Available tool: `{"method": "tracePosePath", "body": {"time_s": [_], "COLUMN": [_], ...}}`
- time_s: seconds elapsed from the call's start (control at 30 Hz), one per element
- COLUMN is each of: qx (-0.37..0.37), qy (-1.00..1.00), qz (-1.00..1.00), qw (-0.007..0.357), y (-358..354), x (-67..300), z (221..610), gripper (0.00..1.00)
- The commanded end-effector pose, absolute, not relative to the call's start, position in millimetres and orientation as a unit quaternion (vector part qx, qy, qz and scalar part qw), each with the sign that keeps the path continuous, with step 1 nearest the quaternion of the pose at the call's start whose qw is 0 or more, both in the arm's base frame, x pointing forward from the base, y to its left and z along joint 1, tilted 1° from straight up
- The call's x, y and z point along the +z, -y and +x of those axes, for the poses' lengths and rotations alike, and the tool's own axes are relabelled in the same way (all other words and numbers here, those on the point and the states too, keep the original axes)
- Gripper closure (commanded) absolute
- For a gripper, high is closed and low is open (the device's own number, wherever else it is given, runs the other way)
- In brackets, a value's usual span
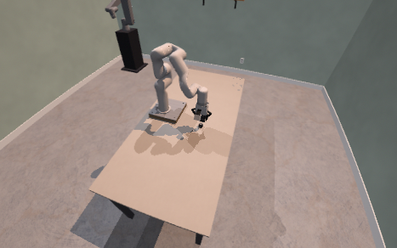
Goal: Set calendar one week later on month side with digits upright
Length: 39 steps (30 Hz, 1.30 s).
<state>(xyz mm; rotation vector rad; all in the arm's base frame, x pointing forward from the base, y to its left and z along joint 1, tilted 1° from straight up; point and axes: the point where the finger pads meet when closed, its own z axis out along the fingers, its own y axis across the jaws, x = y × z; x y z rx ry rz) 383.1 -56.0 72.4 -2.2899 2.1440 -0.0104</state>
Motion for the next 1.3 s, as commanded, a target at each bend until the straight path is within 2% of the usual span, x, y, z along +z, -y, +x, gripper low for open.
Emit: {"method": "tracePosePath", "body": {"time_s": [0.0, 1.27], "qx": [-0.004, -0.002], "qy": [-0.744, -0.96], "qz": [-0.668, -0.279], "qw": [0.004, 0.005], "y": [56.1, 55.6], "x": [73.6, 74.1], "z": [384.2, 383.7], "gripper": [0.0, 0.0]}}
